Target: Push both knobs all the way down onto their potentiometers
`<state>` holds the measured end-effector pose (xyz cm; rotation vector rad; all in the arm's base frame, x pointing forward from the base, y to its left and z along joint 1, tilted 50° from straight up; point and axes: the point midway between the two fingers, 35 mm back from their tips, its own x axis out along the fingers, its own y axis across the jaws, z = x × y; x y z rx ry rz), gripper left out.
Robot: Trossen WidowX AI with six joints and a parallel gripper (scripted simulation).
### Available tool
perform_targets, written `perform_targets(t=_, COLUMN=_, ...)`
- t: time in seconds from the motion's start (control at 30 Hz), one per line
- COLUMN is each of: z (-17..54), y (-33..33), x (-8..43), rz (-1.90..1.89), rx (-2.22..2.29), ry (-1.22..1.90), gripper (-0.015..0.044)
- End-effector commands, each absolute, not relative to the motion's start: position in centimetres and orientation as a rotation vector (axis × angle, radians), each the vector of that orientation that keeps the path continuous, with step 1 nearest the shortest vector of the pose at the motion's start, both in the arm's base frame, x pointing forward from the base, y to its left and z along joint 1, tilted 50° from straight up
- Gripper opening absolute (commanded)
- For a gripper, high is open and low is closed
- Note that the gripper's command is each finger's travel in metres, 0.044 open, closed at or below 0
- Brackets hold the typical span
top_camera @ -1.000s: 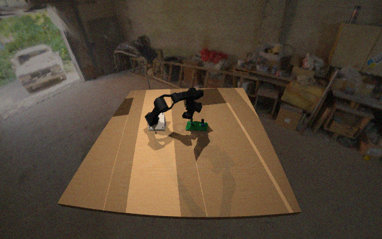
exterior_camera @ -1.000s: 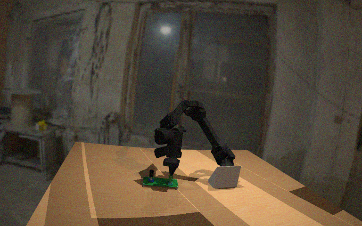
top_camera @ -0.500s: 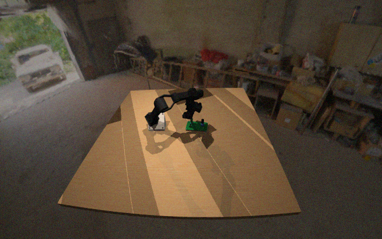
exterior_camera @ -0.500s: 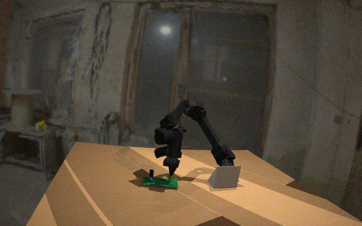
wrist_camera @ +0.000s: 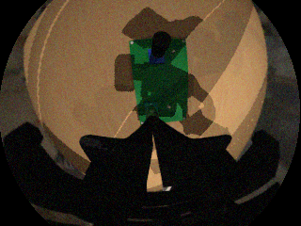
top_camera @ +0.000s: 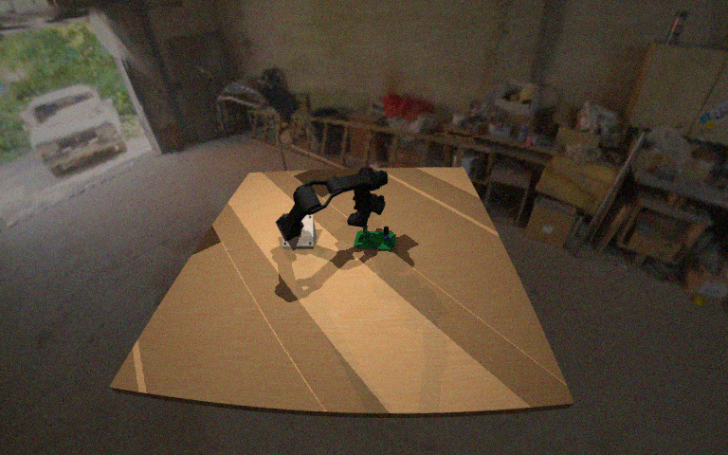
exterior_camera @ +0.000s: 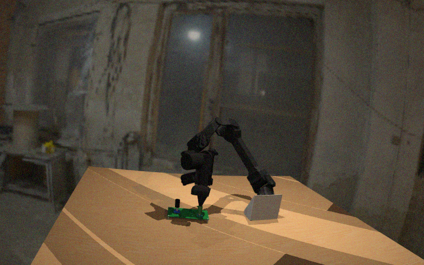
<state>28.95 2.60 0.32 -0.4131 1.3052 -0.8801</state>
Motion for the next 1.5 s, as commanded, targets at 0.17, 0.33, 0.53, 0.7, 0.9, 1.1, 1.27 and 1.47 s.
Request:
perform_targets(t=0.17, z=-0.3, y=1.7, x=29.2, rz=-0.907, rx=-0.400, ry=1.309, gripper=0.0000)
perform_targets(t=0.33, z=0.2, y=2.3, x=29.2, rz=-0.906, rx=-0.400, ry=1.309, gripper=0.0000)
perform_targets(t=0.53, z=0.8, y=3.0, x=29.2, rz=-0.906, rx=-0.400, ry=1.309, gripper=0.0000)
perform_targets(t=0.7, z=1.3, y=3.6, x=29.2, rz=-0.906, rx=-0.400, ry=1.309, gripper=0.0000)
perform_targets(t=0.9, z=1.5, y=3.6, x=29.1, rz=-0.906, rx=-0.407, ry=1.312, gripper=0.0026)
perform_targets(t=1.1, z=1.5, y=3.6, x=29.1, rz=-0.906, rx=-0.407, ry=1.312, gripper=0.0184)
perform_targets(t=1.27, z=2.6, y=4.2, x=31.2, rz=-0.906, rx=-0.405, ry=1.311, gripper=0.0105)
perform_targets(t=1.47, z=5.5, y=5.0, x=35.9, rz=-0.906, rx=-0.400, ry=1.308, gripper=0.0000)
